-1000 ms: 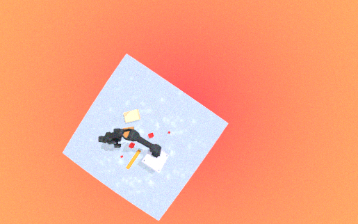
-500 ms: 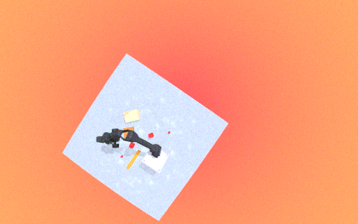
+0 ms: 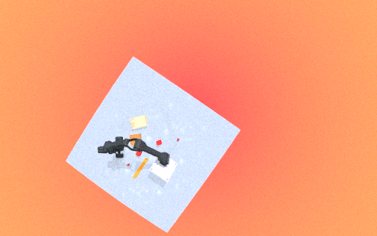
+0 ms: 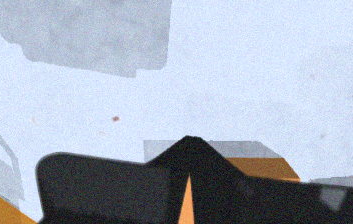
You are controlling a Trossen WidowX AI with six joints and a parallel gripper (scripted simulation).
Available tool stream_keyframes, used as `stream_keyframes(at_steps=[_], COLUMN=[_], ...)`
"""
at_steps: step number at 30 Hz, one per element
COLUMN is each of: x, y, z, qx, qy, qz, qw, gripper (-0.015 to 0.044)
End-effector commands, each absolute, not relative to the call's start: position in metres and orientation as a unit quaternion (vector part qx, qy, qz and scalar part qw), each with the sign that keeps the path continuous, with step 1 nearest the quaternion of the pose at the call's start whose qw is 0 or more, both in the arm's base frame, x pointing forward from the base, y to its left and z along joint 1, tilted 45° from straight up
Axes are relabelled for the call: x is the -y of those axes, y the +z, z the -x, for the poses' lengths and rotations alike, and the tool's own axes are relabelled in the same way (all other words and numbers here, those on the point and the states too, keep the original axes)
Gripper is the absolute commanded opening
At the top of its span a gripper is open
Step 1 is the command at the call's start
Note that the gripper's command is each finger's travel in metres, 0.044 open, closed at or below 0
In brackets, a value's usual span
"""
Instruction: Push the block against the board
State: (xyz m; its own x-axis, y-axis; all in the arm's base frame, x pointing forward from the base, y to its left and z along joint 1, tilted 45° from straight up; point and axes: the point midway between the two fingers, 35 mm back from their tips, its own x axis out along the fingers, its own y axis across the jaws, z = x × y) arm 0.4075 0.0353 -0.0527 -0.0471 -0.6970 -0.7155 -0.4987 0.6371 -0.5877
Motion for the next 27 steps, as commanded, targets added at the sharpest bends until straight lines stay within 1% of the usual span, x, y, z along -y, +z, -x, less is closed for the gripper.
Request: stream_keyframes(at_steps=[1,4,7,9,27], x=[-0.033,-0.026,0.000,0.006,0.015], y=[-0.049,-0.056,-0.081,-0.087,-0.077], z=[-0.392,-0.392,-0.389,-0.388,-0.373], qx=[-0.719,-0.720,-0.723,-0.723,-0.723], qy=[-0.089,-0.082,-0.054,-0.048,-0.048], qz=[0.415,0.420,0.442,0.447,0.447], qw=[0.550,0.546,0.529,0.524,0.524], gripper=[0.0000,0.0000,0.0000,0.0000,0.0000])
